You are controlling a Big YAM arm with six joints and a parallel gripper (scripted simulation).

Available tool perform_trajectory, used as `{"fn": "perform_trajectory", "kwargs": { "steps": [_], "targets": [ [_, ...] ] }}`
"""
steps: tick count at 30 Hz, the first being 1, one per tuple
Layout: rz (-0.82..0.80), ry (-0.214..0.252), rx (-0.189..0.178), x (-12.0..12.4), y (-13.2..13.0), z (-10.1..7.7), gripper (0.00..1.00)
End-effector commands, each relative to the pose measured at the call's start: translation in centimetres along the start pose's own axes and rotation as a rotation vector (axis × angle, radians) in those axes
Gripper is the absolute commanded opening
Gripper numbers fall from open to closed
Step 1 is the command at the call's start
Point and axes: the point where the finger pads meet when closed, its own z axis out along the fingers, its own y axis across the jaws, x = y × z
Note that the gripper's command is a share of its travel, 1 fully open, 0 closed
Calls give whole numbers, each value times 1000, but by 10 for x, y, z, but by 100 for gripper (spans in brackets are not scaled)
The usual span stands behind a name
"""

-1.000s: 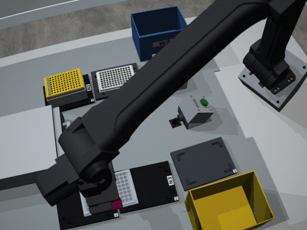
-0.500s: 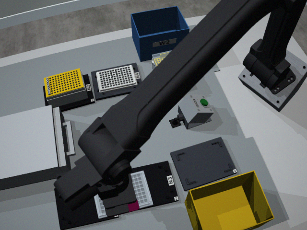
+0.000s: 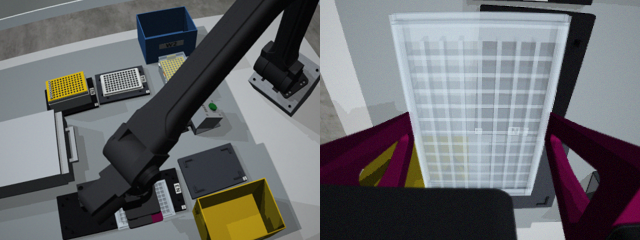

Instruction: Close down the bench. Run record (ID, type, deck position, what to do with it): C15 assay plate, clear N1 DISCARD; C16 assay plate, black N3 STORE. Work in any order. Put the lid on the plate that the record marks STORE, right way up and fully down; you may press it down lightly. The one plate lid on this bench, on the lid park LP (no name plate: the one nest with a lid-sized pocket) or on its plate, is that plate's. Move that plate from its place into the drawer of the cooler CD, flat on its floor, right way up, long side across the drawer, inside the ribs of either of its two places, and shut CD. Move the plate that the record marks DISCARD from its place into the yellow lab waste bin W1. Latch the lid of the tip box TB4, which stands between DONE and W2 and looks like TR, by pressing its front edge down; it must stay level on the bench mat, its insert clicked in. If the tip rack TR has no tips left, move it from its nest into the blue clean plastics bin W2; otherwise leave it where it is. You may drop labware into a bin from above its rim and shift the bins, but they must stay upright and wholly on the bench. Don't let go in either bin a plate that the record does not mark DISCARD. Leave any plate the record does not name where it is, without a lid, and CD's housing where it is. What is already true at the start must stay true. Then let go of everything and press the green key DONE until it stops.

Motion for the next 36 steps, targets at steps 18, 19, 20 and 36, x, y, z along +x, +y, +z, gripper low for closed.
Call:
{"fn": "perform_trajectory", "kwargs": {
  "steps": [18,19,20,36],
  "targets": [
    [11,-36,-28,42,24,-16,0],
    [11,-38,-30,44,25,-16,0],
    [11,-38,-30,47,26,-15,0],
    [13,-34,-32,82,39,-14,0]
  ]
}}
